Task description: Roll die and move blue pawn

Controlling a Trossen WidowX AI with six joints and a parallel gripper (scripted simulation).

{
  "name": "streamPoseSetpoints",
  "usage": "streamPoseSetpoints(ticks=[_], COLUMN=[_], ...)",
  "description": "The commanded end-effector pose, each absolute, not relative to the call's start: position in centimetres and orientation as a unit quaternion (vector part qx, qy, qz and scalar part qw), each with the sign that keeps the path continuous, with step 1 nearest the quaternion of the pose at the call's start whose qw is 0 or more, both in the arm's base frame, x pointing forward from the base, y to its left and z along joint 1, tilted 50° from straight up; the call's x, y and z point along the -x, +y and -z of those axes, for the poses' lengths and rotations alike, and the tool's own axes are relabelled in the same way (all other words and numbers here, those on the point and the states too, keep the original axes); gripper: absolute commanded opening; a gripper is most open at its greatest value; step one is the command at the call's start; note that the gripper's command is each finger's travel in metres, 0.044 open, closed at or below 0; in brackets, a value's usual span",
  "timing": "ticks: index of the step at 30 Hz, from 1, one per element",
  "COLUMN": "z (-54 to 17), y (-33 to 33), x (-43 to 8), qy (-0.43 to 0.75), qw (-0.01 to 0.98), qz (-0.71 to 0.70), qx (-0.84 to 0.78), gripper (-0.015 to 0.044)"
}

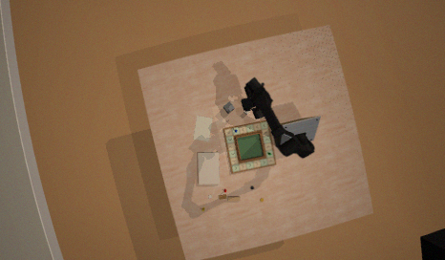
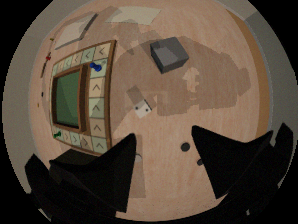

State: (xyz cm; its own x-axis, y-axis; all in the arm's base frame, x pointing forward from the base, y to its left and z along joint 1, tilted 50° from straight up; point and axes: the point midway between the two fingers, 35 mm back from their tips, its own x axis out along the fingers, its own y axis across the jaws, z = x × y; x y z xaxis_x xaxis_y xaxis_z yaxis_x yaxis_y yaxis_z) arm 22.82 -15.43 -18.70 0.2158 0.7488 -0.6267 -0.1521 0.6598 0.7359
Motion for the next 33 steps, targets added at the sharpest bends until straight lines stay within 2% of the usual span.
streamPoseSetpoints(ticks=[1, 33], z=[19.3, 21.4], y=[-9.3, -6.9], x=[-25.0, -25.2], qy=[0.532, 0.526], qw=[0.705, 0.7], qz=[-0.458, -0.477], qx=[-0.1, -0.077], gripper=[0.0275, 0.0275])
